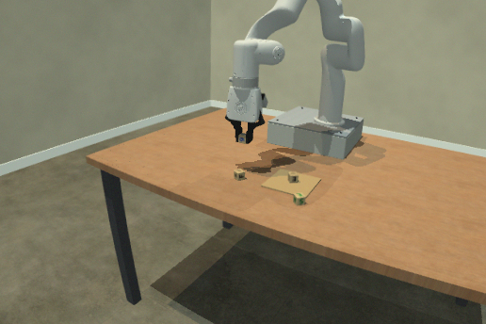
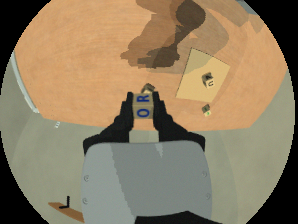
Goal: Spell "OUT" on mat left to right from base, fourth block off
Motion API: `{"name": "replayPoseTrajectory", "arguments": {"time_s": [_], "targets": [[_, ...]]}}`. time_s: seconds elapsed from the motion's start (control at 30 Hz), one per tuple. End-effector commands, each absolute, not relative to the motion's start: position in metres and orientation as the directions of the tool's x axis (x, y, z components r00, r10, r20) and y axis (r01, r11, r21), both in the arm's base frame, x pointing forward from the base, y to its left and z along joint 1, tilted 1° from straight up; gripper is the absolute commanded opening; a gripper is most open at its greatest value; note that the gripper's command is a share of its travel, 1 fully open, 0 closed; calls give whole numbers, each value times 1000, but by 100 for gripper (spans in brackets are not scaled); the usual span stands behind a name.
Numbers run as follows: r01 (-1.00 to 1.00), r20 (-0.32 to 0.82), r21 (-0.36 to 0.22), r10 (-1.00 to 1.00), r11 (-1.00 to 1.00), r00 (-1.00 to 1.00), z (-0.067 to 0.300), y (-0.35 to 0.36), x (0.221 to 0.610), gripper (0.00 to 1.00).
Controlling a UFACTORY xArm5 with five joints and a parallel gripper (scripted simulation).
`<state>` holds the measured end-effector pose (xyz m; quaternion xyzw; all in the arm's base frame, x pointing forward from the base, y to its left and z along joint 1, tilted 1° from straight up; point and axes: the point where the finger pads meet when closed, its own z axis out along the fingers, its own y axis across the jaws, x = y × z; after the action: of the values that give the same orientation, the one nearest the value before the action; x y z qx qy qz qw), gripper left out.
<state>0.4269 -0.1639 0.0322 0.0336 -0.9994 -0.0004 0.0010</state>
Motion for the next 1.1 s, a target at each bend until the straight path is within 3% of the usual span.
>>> {"name": "replayPoseTrajectory", "arguments": {"time_s": [0.0,0.77,1.07], "targets": [[-205,-2,-1,-205,979,-979,34,-145,432,21],[-721,-3,-4,-721,693,-693,37,-60,438,21],[-893,-3,-6,-893,449,-449,38,-19,435,21]]}}
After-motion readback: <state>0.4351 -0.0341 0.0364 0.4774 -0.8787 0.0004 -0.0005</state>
